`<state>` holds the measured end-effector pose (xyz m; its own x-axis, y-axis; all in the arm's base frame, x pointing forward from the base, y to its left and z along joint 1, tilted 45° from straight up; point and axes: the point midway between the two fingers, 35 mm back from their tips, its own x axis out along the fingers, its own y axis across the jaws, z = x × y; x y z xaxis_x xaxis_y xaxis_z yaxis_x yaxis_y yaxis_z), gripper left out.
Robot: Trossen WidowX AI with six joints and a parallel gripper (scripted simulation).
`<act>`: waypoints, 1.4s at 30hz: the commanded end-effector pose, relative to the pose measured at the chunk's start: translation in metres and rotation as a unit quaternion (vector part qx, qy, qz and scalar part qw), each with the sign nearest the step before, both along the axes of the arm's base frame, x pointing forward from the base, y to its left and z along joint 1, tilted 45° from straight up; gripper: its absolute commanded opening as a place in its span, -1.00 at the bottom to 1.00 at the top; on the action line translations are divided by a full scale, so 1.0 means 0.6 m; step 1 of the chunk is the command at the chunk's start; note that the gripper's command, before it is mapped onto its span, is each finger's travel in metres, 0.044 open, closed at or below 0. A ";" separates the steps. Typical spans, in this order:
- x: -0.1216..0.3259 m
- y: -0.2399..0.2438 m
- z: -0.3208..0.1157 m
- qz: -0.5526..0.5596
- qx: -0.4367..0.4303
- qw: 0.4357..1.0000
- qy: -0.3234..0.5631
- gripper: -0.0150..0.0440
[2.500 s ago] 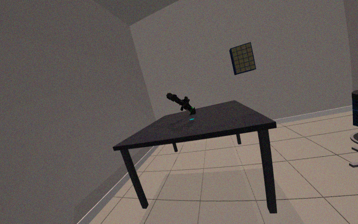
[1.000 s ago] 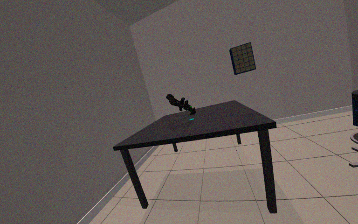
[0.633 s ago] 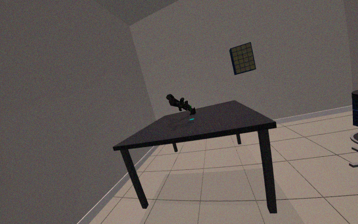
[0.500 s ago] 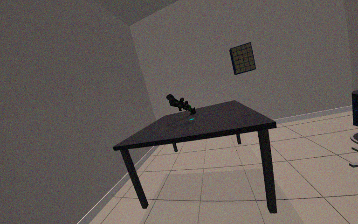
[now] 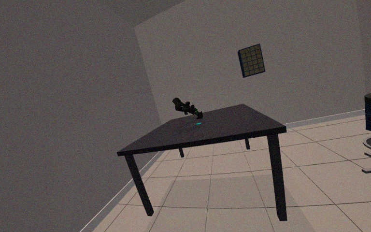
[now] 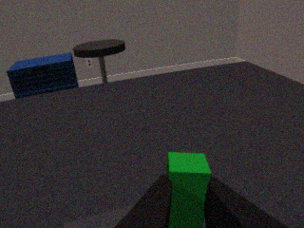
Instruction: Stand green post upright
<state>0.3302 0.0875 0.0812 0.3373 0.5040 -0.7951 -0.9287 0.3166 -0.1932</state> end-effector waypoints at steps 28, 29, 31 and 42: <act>-0.010 -0.008 0.018 0.030 0.042 0.996 -0.069 -0.42; -0.010 -0.008 0.018 0.030 0.042 0.996 -0.069 -0.42; -0.010 -0.008 0.018 0.030 0.042 0.996 -0.069 -0.42; -0.005 -0.045 -0.020 0.031 0.038 0.996 -0.068 -0.42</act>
